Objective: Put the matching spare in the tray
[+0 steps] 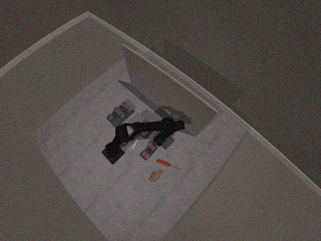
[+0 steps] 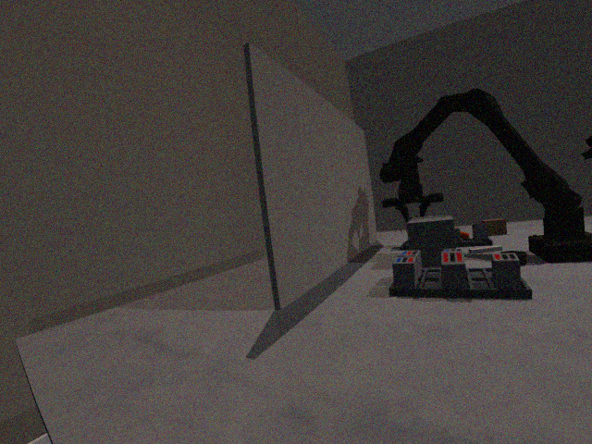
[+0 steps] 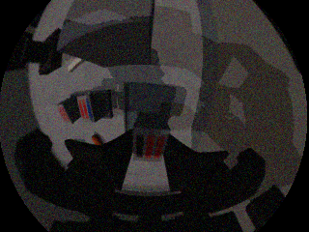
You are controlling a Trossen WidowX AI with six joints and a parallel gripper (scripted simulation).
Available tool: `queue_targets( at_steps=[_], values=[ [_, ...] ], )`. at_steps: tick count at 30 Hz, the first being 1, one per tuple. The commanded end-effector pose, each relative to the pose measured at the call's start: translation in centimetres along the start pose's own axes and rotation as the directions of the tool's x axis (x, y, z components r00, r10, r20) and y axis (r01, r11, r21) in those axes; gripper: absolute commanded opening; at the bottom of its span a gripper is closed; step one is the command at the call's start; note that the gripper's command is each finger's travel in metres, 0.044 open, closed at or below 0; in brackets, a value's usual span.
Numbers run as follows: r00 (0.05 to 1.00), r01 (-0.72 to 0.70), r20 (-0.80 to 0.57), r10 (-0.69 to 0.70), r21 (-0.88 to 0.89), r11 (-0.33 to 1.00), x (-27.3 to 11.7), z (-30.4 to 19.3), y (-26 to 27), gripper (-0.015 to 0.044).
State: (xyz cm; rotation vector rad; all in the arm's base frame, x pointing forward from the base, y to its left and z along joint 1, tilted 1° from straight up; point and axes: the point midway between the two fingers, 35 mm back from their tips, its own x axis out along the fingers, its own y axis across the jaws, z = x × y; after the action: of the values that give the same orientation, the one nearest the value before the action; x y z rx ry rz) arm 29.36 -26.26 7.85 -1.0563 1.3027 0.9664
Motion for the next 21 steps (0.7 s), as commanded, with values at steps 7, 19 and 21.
queue_targets(
  at_steps=[7, 19, 21],
  values=[
    [1.0, -0.002, 0.005, 0.002, -0.003, 1.0, 0.9, 0.2, 0.2, 0.0],
    [1.0, -0.002, 0.005, 0.002, -0.003, 1.0, 1.7, 0.2, 0.3, 0.0],
    [1.0, -0.002, 0.005, 0.002, -0.003, 1.0, 1.9, 0.2, 0.3, 0.0]
  ],
)
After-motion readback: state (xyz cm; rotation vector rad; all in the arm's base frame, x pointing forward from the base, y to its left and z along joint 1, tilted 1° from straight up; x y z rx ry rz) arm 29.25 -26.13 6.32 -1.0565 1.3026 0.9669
